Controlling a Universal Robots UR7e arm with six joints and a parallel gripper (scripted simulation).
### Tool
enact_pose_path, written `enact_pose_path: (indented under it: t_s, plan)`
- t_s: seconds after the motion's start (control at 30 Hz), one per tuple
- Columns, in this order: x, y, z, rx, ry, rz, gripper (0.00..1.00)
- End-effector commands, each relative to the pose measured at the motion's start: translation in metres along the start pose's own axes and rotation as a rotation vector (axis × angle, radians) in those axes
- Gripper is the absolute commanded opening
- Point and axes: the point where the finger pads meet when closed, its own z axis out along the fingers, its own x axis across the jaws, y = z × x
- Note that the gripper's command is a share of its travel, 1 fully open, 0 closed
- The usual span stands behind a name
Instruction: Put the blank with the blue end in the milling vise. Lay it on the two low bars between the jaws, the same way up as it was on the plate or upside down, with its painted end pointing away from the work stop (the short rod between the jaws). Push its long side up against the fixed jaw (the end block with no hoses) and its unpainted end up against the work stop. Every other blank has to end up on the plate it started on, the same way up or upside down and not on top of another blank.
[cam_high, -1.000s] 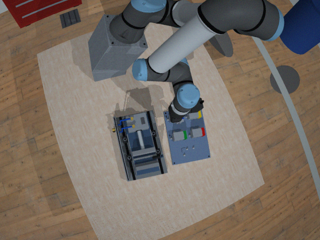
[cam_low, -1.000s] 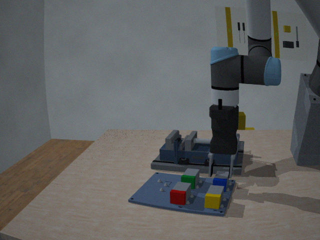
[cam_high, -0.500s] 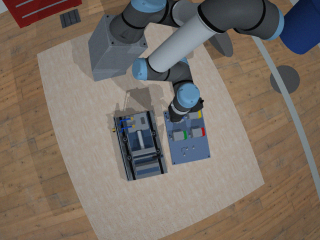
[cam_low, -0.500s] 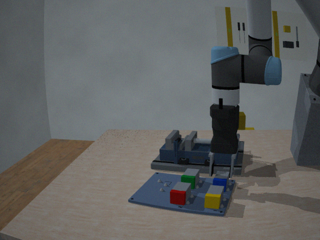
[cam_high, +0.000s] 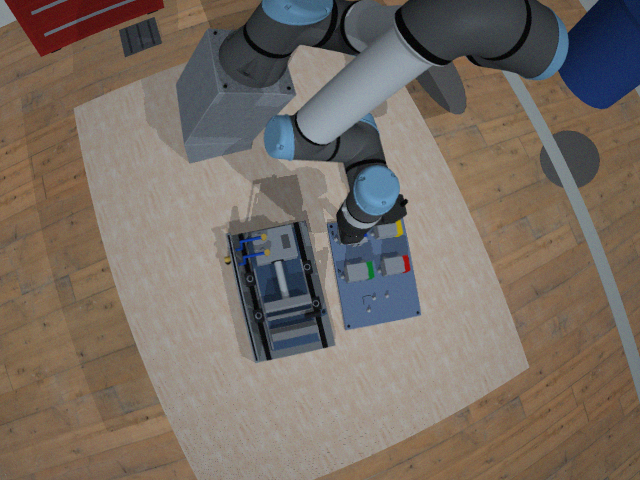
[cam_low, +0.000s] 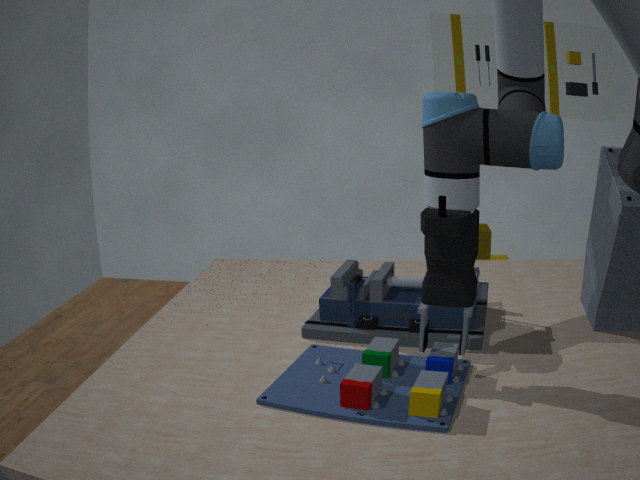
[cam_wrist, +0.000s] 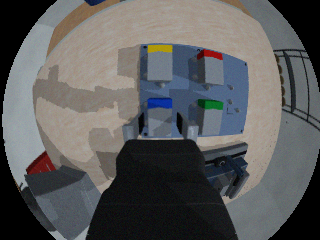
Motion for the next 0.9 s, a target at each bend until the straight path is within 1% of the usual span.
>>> enact_pose_path:
  t_s: [0.0, 0.87]
  plan:
    - [0.0003, 0.0000, 0.0027, 0.000, 0.000, 0.001, 1.00]
    - [-0.0014, 0.0004, 0.0093, 0.000, -0.001, 0.002, 1.00]
